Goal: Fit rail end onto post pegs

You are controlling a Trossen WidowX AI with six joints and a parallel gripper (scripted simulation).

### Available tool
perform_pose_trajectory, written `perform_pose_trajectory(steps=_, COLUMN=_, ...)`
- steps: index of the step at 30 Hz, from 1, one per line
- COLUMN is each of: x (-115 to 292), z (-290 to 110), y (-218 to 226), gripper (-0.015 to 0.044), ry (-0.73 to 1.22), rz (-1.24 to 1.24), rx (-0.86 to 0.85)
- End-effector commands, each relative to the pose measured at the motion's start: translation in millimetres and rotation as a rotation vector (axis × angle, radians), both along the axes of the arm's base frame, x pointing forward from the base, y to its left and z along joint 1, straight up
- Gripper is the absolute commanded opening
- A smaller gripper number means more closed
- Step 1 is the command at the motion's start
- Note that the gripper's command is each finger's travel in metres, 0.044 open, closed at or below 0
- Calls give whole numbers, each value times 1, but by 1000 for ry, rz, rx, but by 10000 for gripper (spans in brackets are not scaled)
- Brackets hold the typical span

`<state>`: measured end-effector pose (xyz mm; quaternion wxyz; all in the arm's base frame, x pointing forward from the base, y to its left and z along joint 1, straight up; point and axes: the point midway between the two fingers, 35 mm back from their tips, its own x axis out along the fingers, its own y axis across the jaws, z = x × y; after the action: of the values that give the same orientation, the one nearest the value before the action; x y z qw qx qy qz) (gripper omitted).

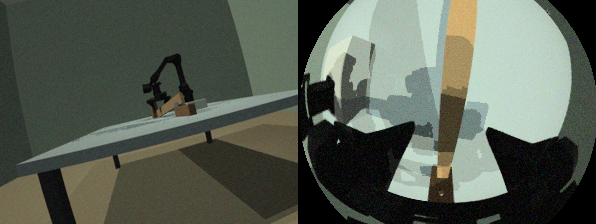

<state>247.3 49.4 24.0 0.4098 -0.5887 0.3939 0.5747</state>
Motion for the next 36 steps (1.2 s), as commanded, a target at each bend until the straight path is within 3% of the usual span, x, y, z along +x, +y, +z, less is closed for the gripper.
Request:
perform_pose_trajectory(steps=1, x=-3, z=-9, y=0, gripper=440, ry=13, rz=4, rx=1)
perform_pose_trajectory(steps=14, x=-5, z=-27, y=0, gripper=440, ry=14, rz=4, rx=1)
perform_pose_trajectory(steps=28, x=-5, z=-27, y=0, gripper=72, ry=14, rz=4, rx=1)
perform_pose_trajectory(steps=36, x=-5, z=-27, y=0, gripper=0, ry=14, rz=4, rx=1)
